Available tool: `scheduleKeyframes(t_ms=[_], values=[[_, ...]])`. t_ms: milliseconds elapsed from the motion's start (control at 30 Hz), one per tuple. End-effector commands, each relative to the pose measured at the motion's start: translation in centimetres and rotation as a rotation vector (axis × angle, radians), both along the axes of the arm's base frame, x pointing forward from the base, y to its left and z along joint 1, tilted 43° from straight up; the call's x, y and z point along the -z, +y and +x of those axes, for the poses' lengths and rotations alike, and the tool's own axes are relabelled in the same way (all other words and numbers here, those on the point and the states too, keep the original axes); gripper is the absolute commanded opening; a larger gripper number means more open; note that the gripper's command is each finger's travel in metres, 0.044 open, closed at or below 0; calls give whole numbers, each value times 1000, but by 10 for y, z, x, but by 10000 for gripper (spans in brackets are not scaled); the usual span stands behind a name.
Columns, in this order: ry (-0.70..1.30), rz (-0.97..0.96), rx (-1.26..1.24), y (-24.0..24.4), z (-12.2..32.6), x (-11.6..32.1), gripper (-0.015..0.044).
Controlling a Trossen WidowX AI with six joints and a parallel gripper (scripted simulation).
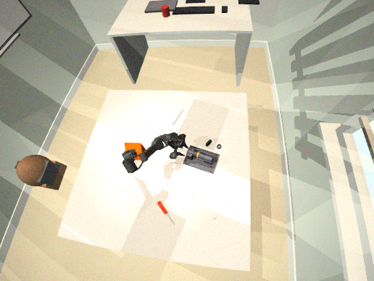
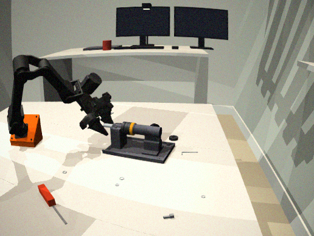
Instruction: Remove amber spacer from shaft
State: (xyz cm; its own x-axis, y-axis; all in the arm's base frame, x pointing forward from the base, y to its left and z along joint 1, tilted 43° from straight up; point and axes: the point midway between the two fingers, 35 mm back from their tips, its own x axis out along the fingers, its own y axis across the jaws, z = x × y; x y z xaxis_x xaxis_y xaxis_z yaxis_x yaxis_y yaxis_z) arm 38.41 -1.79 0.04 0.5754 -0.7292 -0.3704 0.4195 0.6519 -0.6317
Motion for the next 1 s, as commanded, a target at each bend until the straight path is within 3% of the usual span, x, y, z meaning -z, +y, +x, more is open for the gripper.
scheduleKeyframes(t_ms=[0, 200, 433, 967], values=[[0, 0, 0, 0, 0, 0, 204], [0, 0, 0, 0, 0, 0, 46], [1, 0, -1, 0, 0, 0, 0], [5, 1, -5, 4, -11, 3, 0]])
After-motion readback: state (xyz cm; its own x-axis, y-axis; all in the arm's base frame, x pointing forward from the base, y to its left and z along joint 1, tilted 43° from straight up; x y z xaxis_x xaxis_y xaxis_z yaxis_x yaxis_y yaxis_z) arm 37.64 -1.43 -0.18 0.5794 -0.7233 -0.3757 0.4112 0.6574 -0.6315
